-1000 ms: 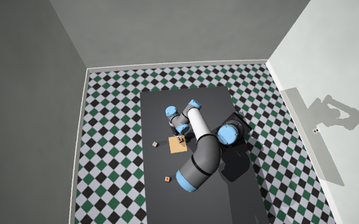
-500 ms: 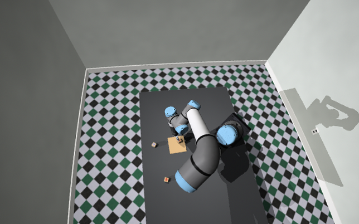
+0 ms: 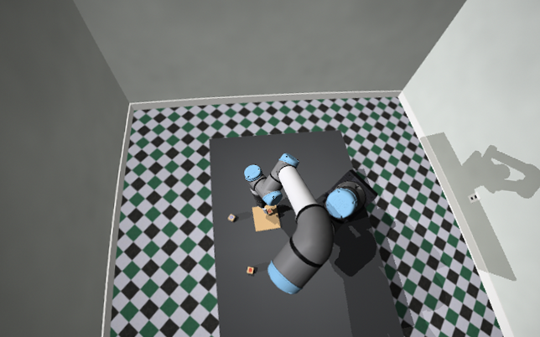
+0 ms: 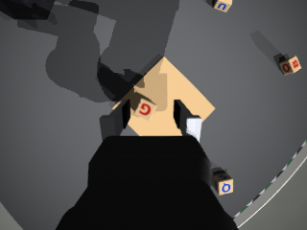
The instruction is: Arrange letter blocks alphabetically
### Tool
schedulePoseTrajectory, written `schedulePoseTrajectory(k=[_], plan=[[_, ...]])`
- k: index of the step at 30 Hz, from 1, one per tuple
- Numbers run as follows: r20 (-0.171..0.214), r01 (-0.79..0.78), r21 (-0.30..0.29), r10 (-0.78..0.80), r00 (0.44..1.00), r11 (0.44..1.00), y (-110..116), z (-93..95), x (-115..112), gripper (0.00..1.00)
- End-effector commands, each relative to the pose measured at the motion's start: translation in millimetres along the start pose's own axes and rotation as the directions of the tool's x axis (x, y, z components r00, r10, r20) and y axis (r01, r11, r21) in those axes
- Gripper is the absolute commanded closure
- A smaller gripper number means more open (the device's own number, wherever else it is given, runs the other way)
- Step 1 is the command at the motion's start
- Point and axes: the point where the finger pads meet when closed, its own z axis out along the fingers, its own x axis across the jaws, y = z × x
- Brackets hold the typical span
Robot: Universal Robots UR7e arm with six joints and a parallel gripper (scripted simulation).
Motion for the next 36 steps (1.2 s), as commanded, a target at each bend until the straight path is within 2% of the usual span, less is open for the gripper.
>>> schedulePoseTrajectory(k=[1, 6, 8, 13, 17, 23, 25, 31, 36], plan=[[0.044, 0.055, -0.012, -0.054, 0.998, 0.998, 0, 2.7, 24, 0.0], [0.098, 0.136, -0.035, -0.132, 0.986, 0.99, -5, 6.2, 64, 0.0], [0.098, 0.136, -0.035, -0.132, 0.986, 0.99, -5, 6.2, 64, 0.0], [0.138, 0.231, -0.075, -0.219, 0.966, 0.97, -16, 8.1, 117, 0.0], [0.153, 0.305, -0.117, -0.286, 0.946, 0.945, -32, 7.3, 164, 0.0], [0.144, 0.392, -0.181, -0.369, 0.918, 0.902, -63, 1.5, 230, 0.0], [0.144, 0.392, -0.181, -0.369, 0.918, 0.902, -63, 1.5, 230, 0.0], [0.119, 0.439, -0.231, -0.423, 0.898, 0.868, -92, -6.5, 277, 0.0], [0.105, 0.455, -0.252, -0.443, 0.89, 0.854, -106, -11.0, 295, 0.0]])
